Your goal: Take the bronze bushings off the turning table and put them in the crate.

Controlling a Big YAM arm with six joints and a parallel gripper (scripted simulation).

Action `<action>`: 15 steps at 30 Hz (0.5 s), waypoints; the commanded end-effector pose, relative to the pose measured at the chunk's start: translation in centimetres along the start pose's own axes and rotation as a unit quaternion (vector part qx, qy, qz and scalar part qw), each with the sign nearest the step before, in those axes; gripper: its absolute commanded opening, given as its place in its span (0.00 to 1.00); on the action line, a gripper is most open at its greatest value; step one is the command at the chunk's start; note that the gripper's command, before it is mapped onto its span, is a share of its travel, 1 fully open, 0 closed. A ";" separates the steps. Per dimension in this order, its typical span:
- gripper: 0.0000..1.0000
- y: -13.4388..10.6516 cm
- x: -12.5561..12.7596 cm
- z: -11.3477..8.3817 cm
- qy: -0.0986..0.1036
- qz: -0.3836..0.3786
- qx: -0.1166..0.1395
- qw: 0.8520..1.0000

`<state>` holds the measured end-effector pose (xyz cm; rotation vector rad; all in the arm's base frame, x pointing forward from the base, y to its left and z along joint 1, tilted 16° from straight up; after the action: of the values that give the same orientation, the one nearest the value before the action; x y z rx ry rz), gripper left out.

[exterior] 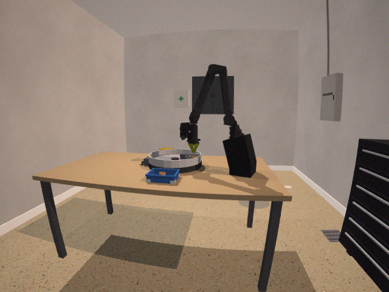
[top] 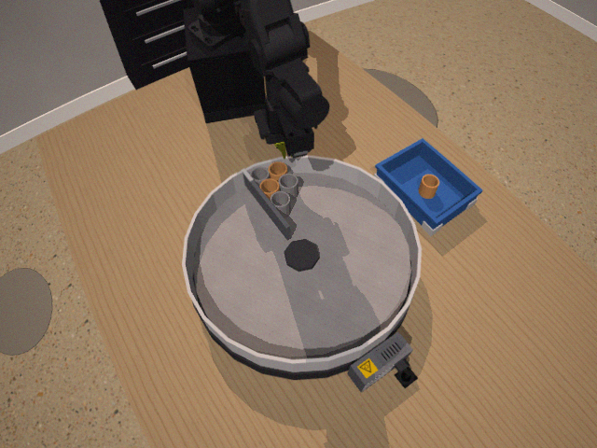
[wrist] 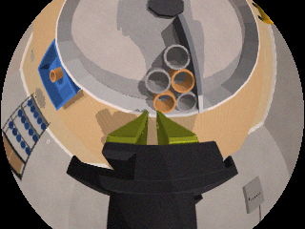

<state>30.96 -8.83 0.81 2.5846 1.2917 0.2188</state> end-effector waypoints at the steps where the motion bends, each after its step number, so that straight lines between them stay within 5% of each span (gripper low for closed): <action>1: 0.12 0.3 -0.5 -0.1 0.004 0.043 -0.011 0.999; 15: 0.12 0.3 -0.6 -0.1 0.004 0.048 -0.011 0.999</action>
<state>30.55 -9.14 0.65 2.6324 1.2045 0.2284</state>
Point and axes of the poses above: the point where the finger pads meet when closed, its own z axis out along the fingers, its own x axis across the jaws, y = z × x, the point moved 4 cm from there along -z, back along the fingers, and after that the axes turned 9 degrees about z, right-handed, at the moved point
